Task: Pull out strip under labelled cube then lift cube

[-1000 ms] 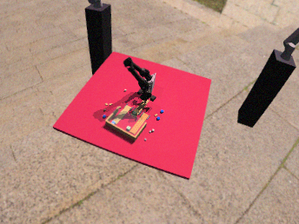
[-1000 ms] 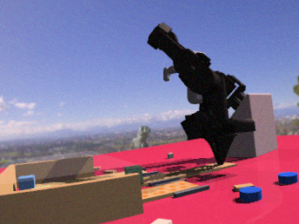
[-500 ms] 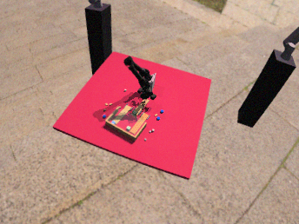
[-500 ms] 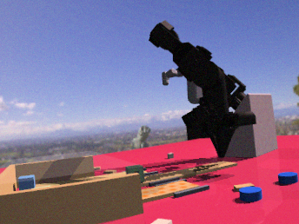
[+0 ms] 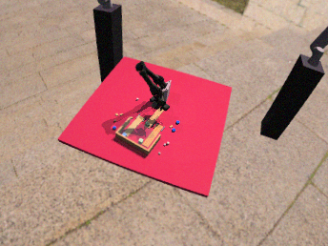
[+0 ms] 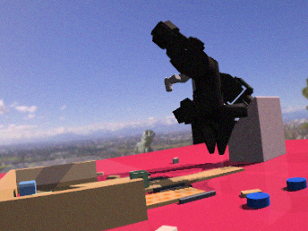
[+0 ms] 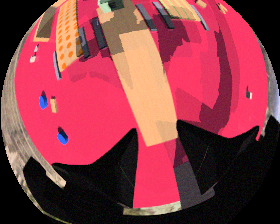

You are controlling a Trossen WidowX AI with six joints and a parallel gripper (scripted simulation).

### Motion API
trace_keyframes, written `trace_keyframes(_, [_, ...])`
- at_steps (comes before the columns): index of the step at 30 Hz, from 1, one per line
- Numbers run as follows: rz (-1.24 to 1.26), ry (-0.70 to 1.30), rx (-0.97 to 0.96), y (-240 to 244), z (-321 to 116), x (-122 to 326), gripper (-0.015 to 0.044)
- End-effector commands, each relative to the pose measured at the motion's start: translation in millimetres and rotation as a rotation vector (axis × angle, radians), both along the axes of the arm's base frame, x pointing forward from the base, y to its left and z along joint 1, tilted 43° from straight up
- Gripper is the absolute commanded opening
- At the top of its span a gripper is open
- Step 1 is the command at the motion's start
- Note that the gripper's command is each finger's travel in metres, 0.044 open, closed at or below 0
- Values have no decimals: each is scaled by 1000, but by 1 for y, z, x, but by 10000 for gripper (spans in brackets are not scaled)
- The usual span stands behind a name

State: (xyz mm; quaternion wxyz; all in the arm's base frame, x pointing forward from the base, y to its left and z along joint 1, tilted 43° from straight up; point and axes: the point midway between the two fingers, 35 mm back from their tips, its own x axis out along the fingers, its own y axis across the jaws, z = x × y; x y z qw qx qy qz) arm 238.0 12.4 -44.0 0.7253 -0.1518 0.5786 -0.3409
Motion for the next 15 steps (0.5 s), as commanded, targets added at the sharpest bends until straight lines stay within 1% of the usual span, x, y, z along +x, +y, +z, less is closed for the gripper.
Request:
trace_keyframes(1, [-10,-15,-4,0,5,16,315])
trace_keyframes(6, [-10,-16,-4,0,9,31,440])
trace_keyframes(15, [-10,-18,-4,1,17,57,440])
